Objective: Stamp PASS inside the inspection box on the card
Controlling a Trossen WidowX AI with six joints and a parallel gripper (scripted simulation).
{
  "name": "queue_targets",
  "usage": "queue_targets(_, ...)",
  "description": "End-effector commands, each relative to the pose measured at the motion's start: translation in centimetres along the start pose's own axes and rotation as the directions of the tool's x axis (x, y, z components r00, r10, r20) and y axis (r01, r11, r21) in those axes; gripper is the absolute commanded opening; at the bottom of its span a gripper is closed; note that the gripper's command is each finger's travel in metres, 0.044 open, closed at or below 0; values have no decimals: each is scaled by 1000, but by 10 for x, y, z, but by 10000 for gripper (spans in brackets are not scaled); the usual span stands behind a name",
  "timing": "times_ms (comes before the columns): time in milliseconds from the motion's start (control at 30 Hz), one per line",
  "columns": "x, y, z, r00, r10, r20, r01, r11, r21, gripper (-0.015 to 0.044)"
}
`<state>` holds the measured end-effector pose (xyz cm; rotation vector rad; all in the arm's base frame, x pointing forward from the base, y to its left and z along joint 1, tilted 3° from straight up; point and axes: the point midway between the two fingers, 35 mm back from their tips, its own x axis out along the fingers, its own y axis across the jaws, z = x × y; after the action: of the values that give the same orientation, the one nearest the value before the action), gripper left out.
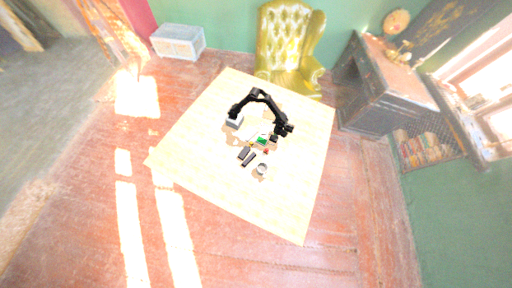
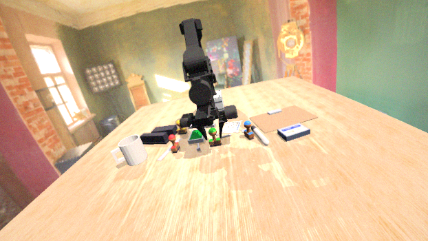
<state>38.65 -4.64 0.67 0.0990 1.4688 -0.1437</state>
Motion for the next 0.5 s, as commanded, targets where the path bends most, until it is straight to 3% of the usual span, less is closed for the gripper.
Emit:
queue_targets(0,7,1,-4,1000,5,-11,-5,1000,-3,225)
queue_targets(267,7,1,-4,1000,5,-11,-5,1000,-3,225)
queue_targets(467,5,0,-2,1000,0,-6,0,1000,0,185)
